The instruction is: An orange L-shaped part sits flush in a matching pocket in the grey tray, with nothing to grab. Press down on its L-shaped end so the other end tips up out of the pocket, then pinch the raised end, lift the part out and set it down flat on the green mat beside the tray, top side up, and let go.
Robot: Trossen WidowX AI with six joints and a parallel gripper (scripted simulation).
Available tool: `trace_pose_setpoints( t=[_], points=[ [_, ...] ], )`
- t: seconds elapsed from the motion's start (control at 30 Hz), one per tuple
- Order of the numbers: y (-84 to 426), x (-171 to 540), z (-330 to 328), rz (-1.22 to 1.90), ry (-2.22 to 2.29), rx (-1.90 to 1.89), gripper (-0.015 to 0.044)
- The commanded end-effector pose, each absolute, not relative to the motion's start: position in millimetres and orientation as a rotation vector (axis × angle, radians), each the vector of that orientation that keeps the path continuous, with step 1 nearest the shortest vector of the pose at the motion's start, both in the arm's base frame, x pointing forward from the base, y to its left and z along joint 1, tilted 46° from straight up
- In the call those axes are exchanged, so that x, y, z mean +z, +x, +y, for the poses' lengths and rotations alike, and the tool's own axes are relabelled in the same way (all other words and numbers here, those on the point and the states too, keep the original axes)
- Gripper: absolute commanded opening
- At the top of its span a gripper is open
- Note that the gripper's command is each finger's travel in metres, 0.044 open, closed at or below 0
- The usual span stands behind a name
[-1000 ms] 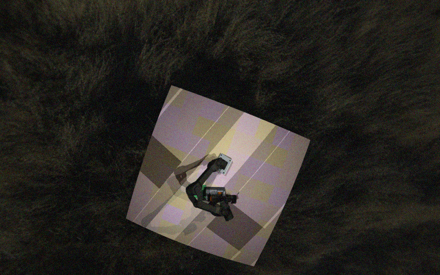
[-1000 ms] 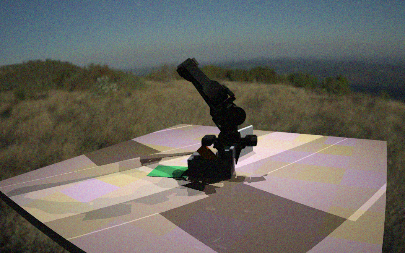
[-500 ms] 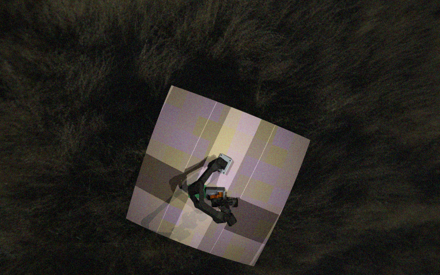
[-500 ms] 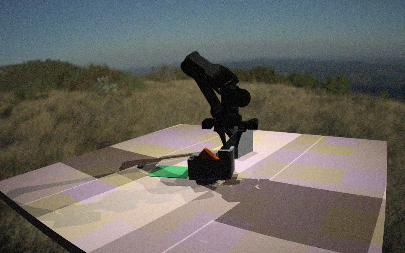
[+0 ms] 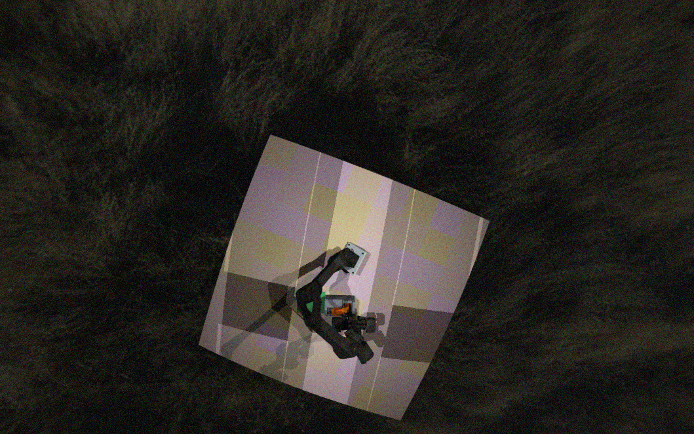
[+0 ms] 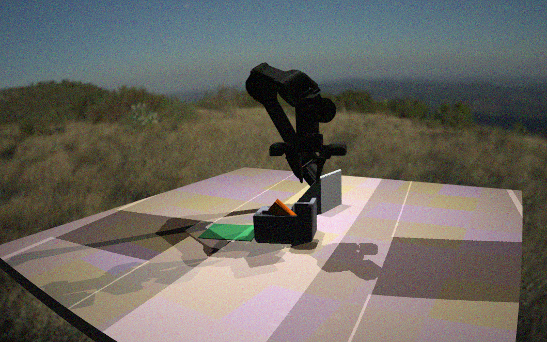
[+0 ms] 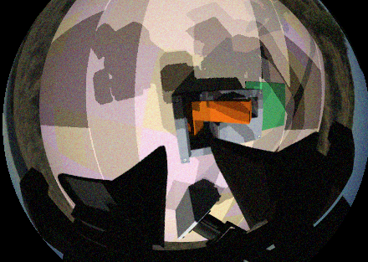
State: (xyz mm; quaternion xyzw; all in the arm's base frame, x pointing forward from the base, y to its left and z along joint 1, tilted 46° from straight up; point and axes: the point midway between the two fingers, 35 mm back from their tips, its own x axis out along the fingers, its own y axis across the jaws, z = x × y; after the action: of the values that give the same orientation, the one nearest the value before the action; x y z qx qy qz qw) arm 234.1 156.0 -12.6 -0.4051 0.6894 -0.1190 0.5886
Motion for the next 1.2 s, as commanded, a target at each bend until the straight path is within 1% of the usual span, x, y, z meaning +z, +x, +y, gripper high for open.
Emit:
trace_pose_setpoints(
  t=[0.0, 0.43, 0.5, 0.57, 0.77, 0.97, 1.03, 1.17],
  points=[
    [234, -13, 156, 1.604, -0.946, -0.274, 0.018],
    [234, -13, 156, 1.604, -0.946, -0.274, 0.018],
    [236, -11, 155, 1.591, -0.907, -0.314, 0.0232],
    [239, -8, 152, 1.556, -0.816, -0.404, 0.028],
    [256, 11, 136, 1.329, -0.349, -0.826, 0.028],
    [271, 31, 116, 0.992, 0.157, -1.207, 0.028],
    [274, 36, 112, 0.907, 0.265, -1.279, 0.028],
    [275, 36, 111, 0.896, 0.279, -1.287, 0.028]
  ],
)
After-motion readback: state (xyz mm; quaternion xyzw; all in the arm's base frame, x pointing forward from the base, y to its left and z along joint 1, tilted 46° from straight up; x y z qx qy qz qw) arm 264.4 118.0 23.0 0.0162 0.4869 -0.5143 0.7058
